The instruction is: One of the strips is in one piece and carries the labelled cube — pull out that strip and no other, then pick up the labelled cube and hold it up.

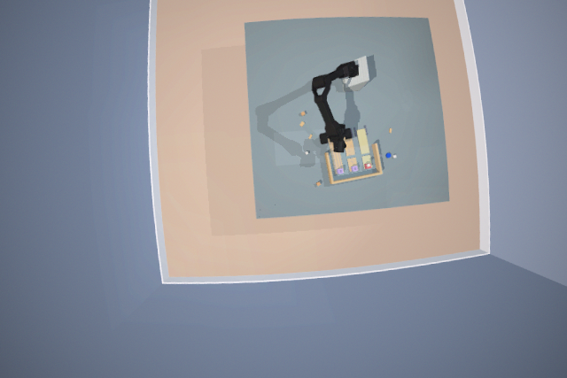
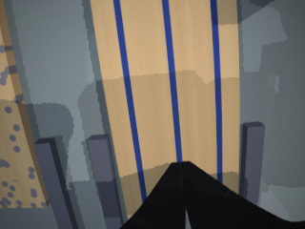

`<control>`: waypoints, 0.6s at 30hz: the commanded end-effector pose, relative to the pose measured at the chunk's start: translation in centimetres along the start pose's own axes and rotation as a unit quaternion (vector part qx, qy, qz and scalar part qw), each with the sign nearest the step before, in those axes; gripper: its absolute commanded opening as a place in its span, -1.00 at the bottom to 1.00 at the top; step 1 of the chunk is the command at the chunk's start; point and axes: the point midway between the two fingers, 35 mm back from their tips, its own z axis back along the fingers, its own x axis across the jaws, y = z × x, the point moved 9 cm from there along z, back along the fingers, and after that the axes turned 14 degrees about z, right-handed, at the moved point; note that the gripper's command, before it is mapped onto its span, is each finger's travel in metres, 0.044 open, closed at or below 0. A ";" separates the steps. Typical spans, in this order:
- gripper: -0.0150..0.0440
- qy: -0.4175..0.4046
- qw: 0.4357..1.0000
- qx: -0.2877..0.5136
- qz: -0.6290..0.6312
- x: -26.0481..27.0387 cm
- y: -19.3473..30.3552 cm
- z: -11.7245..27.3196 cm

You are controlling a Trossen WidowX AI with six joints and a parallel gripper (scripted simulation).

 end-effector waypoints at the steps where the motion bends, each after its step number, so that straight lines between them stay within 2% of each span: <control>1: -0.49 -0.002 1.000 0.000 0.000 -0.1 0.0 -0.2; 18: -0.49 -0.002 1.000 0.000 0.000 0.4 1.6 -0.3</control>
